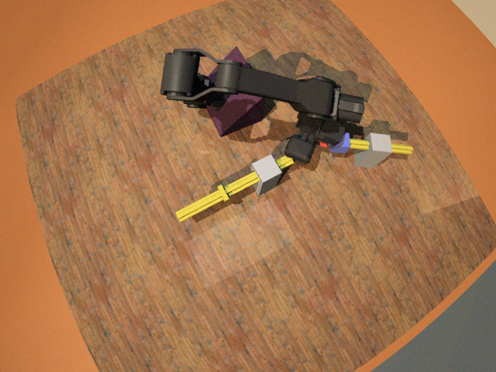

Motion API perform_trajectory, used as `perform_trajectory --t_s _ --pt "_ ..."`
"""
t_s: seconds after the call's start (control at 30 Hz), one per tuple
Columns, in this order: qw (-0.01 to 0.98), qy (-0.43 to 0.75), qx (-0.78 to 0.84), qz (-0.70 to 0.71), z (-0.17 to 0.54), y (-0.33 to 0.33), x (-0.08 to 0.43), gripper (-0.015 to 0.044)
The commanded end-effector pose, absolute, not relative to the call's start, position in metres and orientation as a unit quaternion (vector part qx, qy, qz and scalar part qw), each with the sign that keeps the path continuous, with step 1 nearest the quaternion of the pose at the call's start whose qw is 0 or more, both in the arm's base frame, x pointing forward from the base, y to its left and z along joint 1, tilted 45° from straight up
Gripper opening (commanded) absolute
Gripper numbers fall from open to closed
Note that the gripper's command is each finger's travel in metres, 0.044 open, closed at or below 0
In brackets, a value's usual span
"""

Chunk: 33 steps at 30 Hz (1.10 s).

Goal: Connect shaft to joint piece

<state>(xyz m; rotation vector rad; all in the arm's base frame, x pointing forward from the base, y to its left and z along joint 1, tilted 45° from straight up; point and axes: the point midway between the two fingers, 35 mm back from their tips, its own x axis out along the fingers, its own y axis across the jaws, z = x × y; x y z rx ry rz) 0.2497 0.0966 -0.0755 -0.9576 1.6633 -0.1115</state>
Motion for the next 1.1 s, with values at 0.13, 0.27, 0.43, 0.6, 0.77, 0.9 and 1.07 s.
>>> perform_trajectory --t_s 0.13,0.27,0.43,0.6,0.77,0.9,1.07 --pt "0.536 0.719 -0.441 0.002 -0.071 0.093 0.254 0.0000" --pt "0.518 0.723 -0.457 0.025 -0.070 0.091 0.256 0.0000" --pt "0.494 0.726 -0.476 0.055 -0.067 0.089 0.259 0.0000" --pt "0.470 0.727 -0.494 0.084 -0.065 0.087 0.262 0.0000" --pt "0.444 0.727 -0.512 0.113 -0.064 0.086 0.266 0.0000" --pt "0.424 0.725 -0.526 0.136 -0.062 0.085 0.268 0.0000" --pt "0.397 0.722 -0.542 0.164 -0.061 0.083 0.272 0.0000"
